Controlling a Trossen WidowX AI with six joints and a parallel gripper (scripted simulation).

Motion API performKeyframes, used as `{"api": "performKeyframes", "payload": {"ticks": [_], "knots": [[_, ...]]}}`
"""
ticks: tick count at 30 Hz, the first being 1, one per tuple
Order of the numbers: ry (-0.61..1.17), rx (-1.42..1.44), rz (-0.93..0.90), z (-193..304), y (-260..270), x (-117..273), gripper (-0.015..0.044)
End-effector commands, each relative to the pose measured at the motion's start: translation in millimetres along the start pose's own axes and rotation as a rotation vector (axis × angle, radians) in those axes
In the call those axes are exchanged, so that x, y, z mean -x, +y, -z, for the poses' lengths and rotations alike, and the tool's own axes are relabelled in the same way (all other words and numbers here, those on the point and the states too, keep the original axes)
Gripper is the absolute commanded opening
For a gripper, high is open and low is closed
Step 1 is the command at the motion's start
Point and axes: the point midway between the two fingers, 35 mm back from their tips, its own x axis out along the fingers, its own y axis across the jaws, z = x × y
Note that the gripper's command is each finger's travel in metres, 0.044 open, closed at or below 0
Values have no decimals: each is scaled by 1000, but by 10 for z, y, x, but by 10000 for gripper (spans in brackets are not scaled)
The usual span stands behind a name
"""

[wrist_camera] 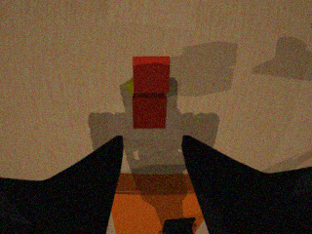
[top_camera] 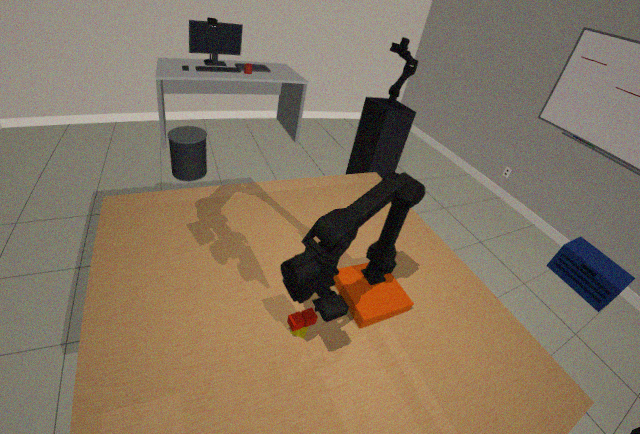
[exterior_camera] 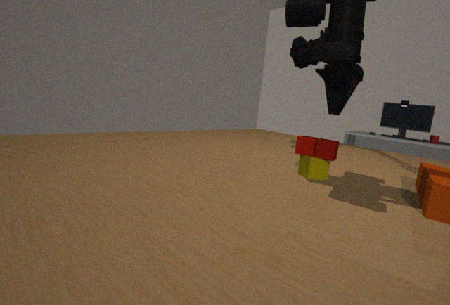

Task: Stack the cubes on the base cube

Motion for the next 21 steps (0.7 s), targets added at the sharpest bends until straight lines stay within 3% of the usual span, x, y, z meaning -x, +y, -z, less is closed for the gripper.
{"api": "performKeyframes", "payload": {"ticks": [1, 17, 21], "knots": [[-16, 3, -4, -23, 5, 57, 205], [-16, 3, -4, -23, 5, 57, 205], [-6, 0, -1, -12, 3, 60, 310]]}}
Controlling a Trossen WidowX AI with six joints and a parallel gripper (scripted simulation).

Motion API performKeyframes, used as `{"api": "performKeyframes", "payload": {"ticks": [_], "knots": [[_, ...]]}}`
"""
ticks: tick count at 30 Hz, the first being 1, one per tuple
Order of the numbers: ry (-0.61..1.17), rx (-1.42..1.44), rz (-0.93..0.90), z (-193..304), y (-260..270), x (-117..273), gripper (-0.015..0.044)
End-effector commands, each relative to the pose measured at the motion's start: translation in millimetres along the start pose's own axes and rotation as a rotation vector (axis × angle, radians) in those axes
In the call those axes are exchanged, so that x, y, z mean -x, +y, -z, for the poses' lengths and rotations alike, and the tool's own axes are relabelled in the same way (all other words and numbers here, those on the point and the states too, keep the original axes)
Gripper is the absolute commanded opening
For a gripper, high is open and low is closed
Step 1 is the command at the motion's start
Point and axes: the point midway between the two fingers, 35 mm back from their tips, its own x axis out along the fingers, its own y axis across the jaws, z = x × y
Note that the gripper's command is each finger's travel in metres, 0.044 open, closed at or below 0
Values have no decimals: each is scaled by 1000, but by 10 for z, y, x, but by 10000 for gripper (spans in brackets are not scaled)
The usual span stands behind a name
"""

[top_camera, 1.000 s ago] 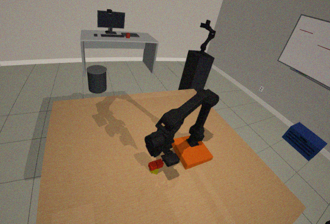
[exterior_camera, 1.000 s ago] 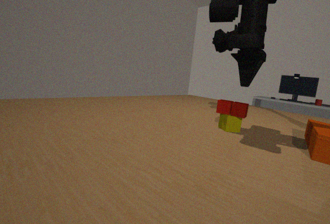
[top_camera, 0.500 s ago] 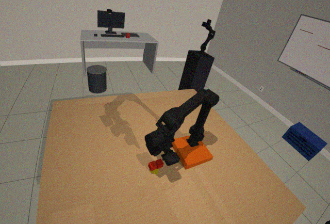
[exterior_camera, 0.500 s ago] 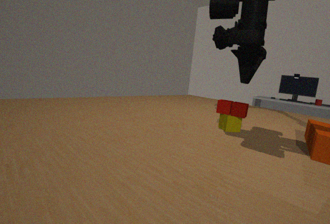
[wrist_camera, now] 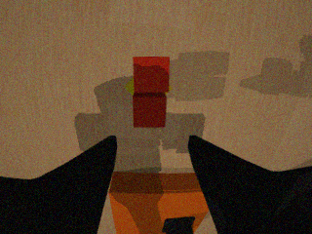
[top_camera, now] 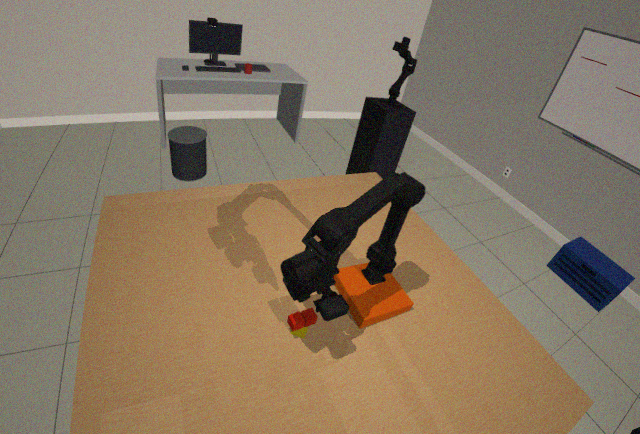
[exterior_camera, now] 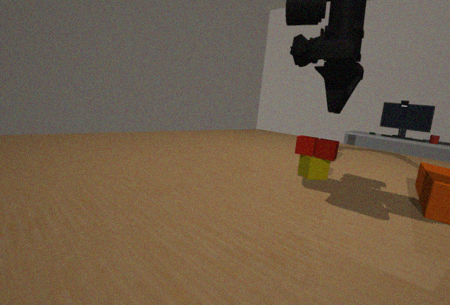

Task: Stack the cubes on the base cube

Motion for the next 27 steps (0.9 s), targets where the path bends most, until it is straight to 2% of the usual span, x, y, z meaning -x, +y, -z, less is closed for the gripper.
{"api": "performKeyframes", "payload": {"ticks": [1, 4, 10, 27], "knots": [[0, 0, 0, 0, 24, 1, 336], [-1, 0, -3, 16, 367, 19, 400], [2, 1, -11, 218, 1171, 44, 400], [2, 1, -11, 228, 1195, 44, 400]]}}
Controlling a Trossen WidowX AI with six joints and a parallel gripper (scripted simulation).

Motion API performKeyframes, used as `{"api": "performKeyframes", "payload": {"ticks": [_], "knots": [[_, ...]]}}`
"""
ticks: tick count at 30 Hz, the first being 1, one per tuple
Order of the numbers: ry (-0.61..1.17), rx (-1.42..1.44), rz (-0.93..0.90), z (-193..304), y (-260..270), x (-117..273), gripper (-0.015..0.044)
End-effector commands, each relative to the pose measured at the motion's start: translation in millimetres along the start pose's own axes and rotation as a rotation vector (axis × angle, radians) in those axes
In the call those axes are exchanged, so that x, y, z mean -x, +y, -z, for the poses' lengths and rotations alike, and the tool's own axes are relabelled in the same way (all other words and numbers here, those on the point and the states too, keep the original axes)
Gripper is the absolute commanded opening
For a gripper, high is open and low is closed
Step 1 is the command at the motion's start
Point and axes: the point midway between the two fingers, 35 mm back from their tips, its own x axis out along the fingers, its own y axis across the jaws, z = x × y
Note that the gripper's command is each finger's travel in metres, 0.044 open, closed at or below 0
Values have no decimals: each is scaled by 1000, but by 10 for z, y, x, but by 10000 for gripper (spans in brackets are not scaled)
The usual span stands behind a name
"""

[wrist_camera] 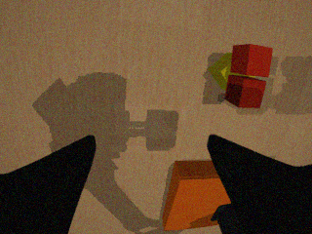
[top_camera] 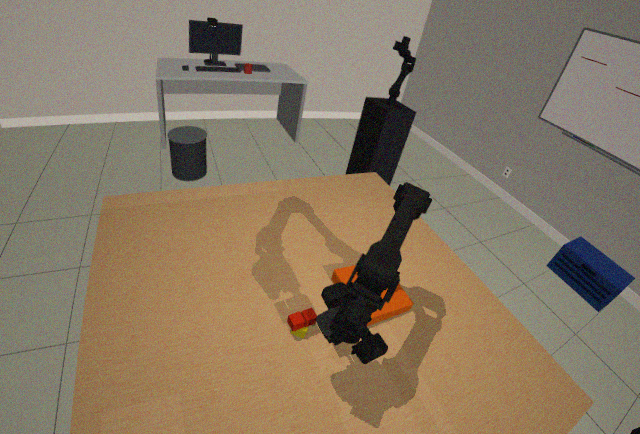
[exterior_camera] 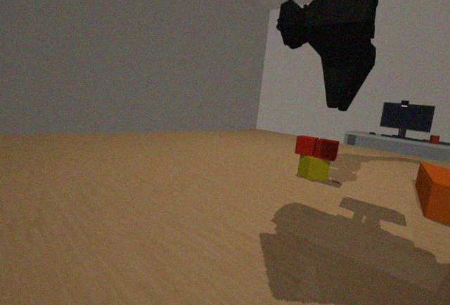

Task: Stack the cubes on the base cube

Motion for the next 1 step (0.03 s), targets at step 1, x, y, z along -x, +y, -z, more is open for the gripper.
{"api": "performKeyframes", "payload": {"ticks": [1], "knots": [[-1, -7, -5, -9, 18, 10, 400]]}}
